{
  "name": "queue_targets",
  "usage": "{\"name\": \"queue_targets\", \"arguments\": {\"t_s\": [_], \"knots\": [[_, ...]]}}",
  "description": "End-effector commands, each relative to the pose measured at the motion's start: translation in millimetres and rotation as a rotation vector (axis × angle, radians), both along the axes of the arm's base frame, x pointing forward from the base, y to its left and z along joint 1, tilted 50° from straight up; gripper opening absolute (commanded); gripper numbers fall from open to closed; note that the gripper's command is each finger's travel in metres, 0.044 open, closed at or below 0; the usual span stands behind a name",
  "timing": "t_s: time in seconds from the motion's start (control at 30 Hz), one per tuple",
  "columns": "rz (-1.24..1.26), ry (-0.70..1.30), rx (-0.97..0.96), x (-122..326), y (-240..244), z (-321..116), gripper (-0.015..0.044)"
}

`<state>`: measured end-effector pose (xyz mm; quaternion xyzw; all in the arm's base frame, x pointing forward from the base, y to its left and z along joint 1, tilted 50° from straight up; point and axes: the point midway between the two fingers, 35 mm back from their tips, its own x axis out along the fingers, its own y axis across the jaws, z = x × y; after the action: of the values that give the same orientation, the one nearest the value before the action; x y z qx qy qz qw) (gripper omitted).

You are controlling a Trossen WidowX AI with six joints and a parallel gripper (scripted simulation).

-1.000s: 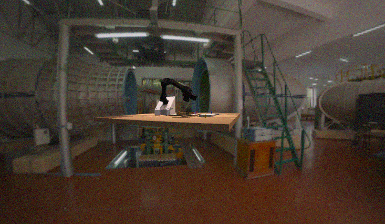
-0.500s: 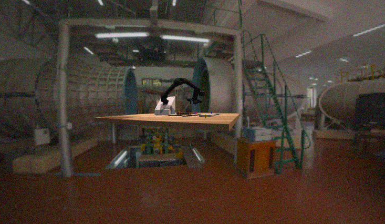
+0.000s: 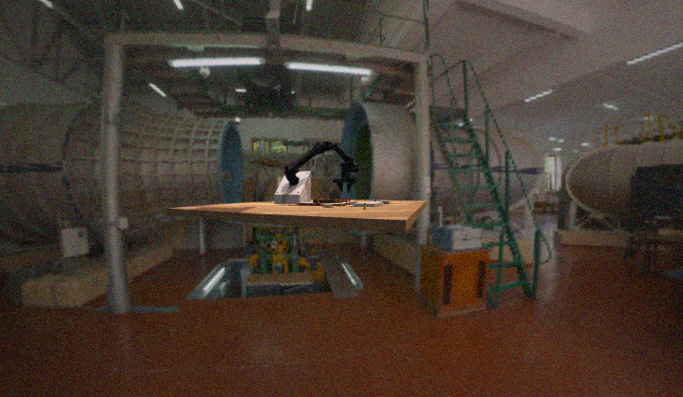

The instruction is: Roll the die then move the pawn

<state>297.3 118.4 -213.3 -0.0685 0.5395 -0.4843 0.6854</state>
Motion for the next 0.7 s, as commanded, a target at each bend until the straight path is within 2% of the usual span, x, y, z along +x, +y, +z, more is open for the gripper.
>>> {"name": "queue_targets", "arguments": {"t_s": [0.0,0.67], "knots": [[0.025,-0.012,-0.010,5,1,-1,0.0275],[0.025,-0.012,-0.012,4,-27,-22,0.0275]]}}
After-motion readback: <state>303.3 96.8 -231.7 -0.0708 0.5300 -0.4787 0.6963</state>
